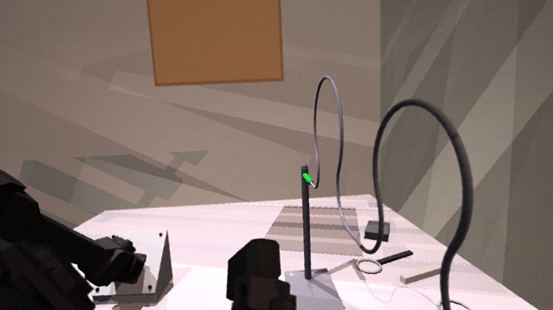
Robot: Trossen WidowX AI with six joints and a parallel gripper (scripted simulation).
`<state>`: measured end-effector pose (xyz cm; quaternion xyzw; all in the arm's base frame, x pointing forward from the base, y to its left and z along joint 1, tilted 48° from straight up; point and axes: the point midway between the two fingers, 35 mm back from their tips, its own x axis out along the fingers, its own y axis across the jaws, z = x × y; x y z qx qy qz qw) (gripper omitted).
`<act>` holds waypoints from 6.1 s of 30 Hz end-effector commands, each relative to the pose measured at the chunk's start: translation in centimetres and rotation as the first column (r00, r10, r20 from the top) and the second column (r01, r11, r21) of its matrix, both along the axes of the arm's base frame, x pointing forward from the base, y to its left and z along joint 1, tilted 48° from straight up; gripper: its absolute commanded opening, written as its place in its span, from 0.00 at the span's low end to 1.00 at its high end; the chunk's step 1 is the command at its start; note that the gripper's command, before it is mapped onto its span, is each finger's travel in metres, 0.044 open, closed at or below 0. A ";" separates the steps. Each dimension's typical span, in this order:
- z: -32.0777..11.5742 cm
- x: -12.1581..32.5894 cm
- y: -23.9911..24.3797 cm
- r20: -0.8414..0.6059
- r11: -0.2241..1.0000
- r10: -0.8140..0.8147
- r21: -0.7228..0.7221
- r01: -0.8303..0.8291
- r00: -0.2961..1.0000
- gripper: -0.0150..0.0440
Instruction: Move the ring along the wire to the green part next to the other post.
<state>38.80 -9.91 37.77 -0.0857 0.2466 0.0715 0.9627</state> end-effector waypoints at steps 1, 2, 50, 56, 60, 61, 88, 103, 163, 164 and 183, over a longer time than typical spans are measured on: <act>-0.1 -0.5 1.8 -0.021 0.994 0.006 0.112 -0.003 1.000 0.00; -0.1 -0.6 2.2 -0.025 0.991 0.006 0.136 -0.003 1.000 0.00; 5.5 -2.7 13.5 -0.167 0.551 0.078 0.829 0.097 0.983 0.00; 6.3 -2.8 14.1 -0.175 0.503 0.087 0.857 0.108 0.981 0.00; 7.0 -2.9 14.6 -0.181 0.468 0.093 0.876 0.117 0.979 0.00; 7.2 -2.9 14.6 -0.182 0.461 0.094 0.880 0.119 0.979 0.00; 7.6 -2.8 14.5 -0.168 0.628 0.054 0.772 0.097 0.984 0.00; 6.4 -2.5 13.0 -0.123 0.831 0.007 0.553 0.063 0.992 0.00; 7.3 -1.0 5.4 0.162 0.791 -0.004 -0.604 0.102 0.987 0.00; 7.4 -1.0 5.3 0.167 0.778 -0.001 -0.620 0.105 0.986 0.00; 9.6 -0.7 3.9 0.240 0.480 0.078 -0.860 0.174 0.968 0.00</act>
